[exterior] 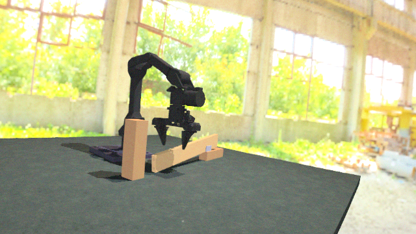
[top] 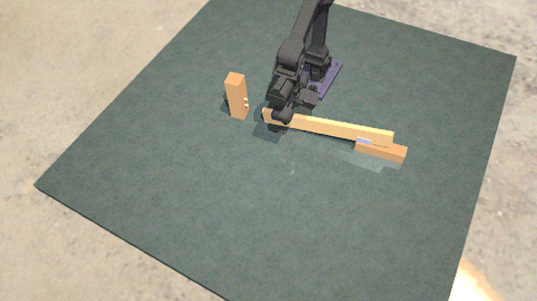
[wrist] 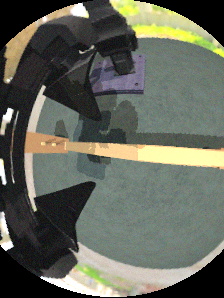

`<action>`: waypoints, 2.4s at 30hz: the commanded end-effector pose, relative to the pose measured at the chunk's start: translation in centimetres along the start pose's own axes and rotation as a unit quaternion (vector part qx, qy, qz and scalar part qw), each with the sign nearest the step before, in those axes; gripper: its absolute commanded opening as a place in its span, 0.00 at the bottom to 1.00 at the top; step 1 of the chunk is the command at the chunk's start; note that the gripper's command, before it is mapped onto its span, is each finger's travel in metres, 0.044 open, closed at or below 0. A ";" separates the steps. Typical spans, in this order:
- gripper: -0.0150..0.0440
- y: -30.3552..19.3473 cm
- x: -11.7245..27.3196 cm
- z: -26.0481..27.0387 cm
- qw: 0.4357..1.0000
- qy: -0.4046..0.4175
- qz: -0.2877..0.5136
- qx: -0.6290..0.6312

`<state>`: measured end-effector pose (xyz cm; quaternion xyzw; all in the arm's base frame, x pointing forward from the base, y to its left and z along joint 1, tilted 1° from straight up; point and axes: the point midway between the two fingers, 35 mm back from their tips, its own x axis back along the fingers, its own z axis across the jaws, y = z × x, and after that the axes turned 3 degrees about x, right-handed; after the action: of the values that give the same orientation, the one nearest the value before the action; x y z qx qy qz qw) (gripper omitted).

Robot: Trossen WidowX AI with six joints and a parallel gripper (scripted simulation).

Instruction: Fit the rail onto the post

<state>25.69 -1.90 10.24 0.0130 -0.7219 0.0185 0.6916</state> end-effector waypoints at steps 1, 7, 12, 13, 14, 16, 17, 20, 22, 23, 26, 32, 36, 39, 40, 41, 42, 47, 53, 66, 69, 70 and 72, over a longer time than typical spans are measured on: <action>1.00 0.1 -1.0 0.1 1.000 0.005 -0.003 0.003; 1.00 0.1 -2.0 0.1 1.000 0.005 -0.003 0.003; 1.00 0.1 -2.8 0.1 1.000 0.005 -0.003 0.003; 1.00 0.1 -2.9 0.1 1.000 0.005 -0.003 0.003; 1.00 0.1 -3.1 0.1 1.000 0.005 -0.003 0.003; 1.00 0.1 -3.4 0.2 1.000 0.005 -0.003 0.003; 1.00 0.2 -3.6 0.2 1.000 0.005 -0.003 0.003; 1.00 0.2 -4.0 0.2 1.000 0.005 -0.003 0.003; 1.00 0.2 -4.4 0.2 1.000 0.005 -0.003 0.003; 1.00 0.2 -4.5 0.3 1.000 0.005 -0.003 0.003; 1.00 0.2 -5.0 0.3 1.000 0.006 -0.003 0.003; 1.00 0.2 -5.7 0.4 1.000 0.006 -0.003 0.003; 0.82 0.2 -5.7 0.4 1.000 0.006 -0.003 0.003; 0.69 0.2 -5.7 0.4 1.000 0.006 -0.003 0.003; 0.64 0.2 -5.7 0.4 1.000 0.006 -0.003 0.003; 0.60 0.2 -5.7 0.4 1.000 0.006 -0.003 0.003; 0.56 0.2 -5.7 0.4 1.000 0.006 -0.003 0.003; 0.33 0.2 -5.7 0.4 1.000 0.006 -0.003 0.003; 0.26 0.2 -5.7 0.4 1.000 0.006 -0.003 0.003; 0.25 0.1 -5.6 0.4 1.000 0.006 -0.003 0.003; 0.25 0.1 -5.4 0.4 1.000 0.006 -0.003 0.003; 0.25 0.1 -5.4 0.4 1.000 0.006 -0.003 0.003; 0.25 0.1 -5.3 0.4 1.000 0.006 -0.003 0.003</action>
<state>25.49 -1.85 4.68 0.0151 -0.7177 0.0193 0.6959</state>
